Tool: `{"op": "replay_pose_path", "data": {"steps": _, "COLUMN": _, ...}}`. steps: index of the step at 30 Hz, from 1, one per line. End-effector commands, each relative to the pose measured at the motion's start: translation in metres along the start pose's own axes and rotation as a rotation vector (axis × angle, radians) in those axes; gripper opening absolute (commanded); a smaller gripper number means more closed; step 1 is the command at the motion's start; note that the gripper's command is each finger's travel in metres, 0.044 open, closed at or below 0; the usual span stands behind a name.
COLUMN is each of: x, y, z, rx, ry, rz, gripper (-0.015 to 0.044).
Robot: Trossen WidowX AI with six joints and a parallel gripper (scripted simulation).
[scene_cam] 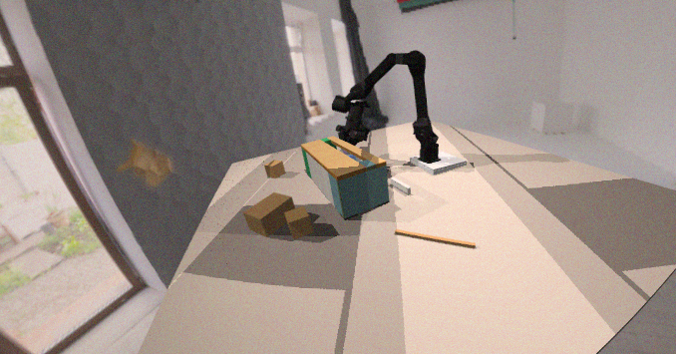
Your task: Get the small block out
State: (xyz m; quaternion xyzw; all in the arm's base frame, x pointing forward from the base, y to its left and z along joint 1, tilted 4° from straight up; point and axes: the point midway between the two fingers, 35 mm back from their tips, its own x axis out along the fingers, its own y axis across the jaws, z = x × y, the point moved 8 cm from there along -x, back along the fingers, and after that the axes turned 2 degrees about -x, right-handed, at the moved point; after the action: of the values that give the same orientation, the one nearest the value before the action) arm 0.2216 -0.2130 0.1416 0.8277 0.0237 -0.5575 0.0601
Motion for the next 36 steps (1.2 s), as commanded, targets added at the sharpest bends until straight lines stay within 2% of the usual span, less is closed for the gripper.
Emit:
{"op": "replay_pose_path", "data": {"steps": 1, "x": 0.011, "y": -0.002, "z": 0.006, "rx": -0.001, "ry": -0.008, "rz": -0.017, "gripper": 0.0285}}
{"op": "replay_pose_path", "data": {"steps": 26, "x": 0.04, "y": -0.005, "z": 0.023, "rx": -0.001, "ry": -0.009, "rz": -0.017, "gripper": 0.0285}}
{"op": "replay_pose_path", "data": {"steps": 33, "x": 0.04, "y": -0.005, "z": 0.023, "rx": -0.001, "ry": -0.009, "rz": -0.017, "gripper": 0.0101}}
{"op": "replay_pose_path", "data": {"steps": 36, "x": 0.04, "y": -0.005, "z": 0.023, "rx": -0.001, "ry": -0.009, "rz": -0.017, "gripper": 0.0081}}
